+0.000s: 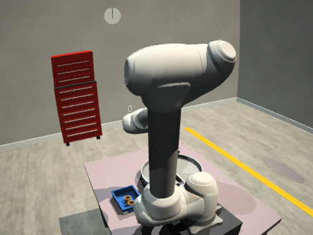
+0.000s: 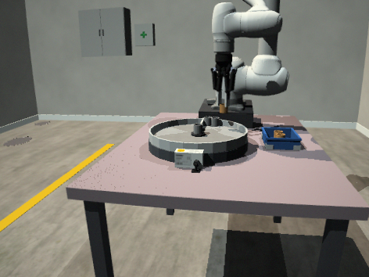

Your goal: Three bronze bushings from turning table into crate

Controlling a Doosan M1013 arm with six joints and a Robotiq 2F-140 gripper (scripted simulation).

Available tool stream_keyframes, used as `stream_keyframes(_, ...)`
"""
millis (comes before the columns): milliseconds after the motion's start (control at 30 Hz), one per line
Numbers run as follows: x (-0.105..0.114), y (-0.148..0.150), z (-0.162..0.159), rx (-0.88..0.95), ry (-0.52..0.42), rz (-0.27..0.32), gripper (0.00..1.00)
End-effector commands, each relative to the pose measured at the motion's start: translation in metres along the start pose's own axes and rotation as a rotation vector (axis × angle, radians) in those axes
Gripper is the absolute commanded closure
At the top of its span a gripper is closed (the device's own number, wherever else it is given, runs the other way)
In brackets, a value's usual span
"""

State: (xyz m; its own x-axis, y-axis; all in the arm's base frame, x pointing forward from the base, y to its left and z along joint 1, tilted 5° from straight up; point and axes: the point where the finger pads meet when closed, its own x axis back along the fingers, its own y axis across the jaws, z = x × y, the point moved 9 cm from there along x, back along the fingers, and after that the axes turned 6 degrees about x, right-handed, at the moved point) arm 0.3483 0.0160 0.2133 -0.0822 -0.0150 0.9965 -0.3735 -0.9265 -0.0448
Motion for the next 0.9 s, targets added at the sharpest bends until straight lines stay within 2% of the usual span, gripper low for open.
stream_keyframes(0, 0.0, -0.042, -0.007, -0.003, 0.001, -0.006, 1.0)
stream_keyframes(100, 0.0, -0.064, -0.011, -0.003, 0.001, -0.006, 1.0)
stream_keyframes(167, 0.0, -0.064, -0.011, -0.003, 0.001, -0.006, 1.0)
stream_keyframes(300, -0.001, -0.103, -0.018, -0.003, 0.001, -0.006, 1.0)
stream_keyframes(667, -0.001, -0.185, -0.033, -0.003, 0.001, -0.006, 1.0)
stream_keyframes(733, -0.001, -0.185, -0.033, -0.003, 0.001, -0.006, 1.0)
stream_keyframes(867, -0.001, -0.222, -0.04, -0.003, 0.001, -0.006, 1.0)
